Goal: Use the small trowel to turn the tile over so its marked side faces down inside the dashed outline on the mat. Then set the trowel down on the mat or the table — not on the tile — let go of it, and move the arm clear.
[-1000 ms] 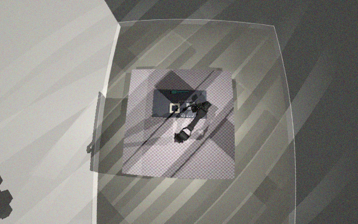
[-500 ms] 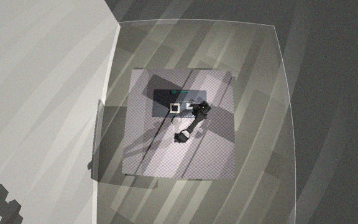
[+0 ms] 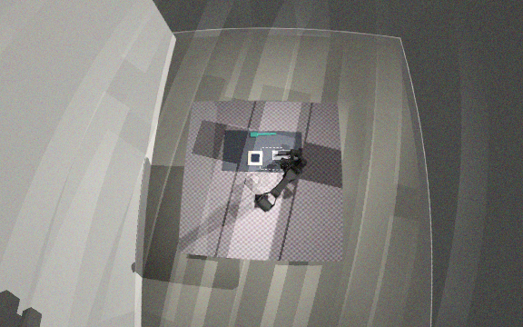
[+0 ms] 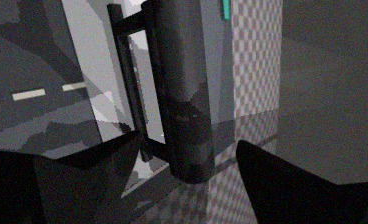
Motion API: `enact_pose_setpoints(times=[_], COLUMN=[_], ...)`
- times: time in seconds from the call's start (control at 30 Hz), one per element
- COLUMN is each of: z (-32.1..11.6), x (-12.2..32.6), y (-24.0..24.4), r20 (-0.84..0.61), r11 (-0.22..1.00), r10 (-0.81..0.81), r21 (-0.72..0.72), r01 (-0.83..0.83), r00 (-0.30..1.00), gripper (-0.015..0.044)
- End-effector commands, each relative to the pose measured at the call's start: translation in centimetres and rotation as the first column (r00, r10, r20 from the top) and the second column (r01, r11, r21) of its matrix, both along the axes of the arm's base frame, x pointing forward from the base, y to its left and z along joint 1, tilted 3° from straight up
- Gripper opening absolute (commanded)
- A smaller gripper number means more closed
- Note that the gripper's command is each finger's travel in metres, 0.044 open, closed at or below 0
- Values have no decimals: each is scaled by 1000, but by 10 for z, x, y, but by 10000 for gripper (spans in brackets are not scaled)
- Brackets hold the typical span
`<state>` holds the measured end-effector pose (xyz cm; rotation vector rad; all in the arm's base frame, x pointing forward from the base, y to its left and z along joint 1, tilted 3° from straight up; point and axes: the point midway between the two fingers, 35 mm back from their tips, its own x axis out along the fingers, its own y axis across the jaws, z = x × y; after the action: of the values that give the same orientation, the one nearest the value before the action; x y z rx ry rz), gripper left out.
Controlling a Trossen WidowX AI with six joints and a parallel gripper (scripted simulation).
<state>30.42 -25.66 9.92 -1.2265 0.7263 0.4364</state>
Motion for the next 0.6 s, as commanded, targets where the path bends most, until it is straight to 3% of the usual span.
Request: enact_pose_setpoints(times=[0.0, 0.13, 0.57], z=[0, -1, -7], x=[-3, -6, 1], y=[2, 5, 4], r20=[18, 23, 24], r11=[993, 973, 973], r10=[84, 158, 159], r21=[-90, -172, -172], r01=[-82, -152, -153], r00=[996, 987, 987], gripper=[300, 300, 300])
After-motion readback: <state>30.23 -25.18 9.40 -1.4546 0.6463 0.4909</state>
